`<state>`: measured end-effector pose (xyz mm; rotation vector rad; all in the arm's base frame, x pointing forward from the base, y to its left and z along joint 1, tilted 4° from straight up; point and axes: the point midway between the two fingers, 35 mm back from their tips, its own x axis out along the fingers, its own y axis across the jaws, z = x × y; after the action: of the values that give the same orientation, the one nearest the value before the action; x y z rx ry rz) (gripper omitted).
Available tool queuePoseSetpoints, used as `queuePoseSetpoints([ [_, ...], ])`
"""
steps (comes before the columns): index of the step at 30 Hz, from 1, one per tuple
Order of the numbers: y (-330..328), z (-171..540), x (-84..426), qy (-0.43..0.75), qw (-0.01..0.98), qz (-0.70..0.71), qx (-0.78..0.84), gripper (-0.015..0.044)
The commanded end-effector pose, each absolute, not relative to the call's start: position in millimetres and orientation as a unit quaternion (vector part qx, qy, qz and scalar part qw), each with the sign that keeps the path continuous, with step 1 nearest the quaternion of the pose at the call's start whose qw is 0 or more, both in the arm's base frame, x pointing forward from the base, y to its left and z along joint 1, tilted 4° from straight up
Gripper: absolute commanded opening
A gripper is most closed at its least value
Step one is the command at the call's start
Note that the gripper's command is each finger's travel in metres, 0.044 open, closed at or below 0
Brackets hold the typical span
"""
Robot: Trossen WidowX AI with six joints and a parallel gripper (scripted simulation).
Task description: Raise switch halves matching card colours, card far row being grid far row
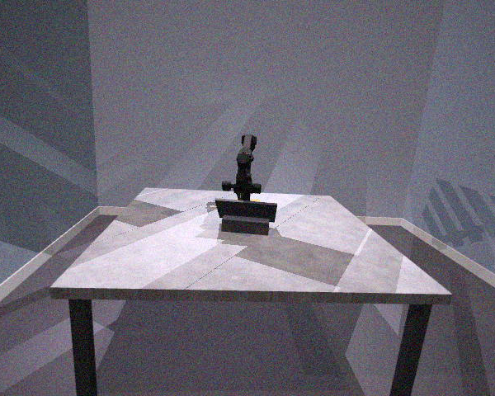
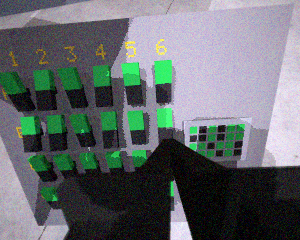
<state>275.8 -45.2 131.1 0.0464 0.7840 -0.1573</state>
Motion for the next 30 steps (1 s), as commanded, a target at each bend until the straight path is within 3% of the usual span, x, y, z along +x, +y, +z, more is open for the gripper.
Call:
queuePoseSetpoints([
  [1, -45.4, 125.0, 280.6, 0.383, 0.920, -0.074, 0.022, 0.0000],
  [30, -45.9, 121.7, 283.6, 0.383, 0.921, -0.074, 0.021, 0.0000],
])
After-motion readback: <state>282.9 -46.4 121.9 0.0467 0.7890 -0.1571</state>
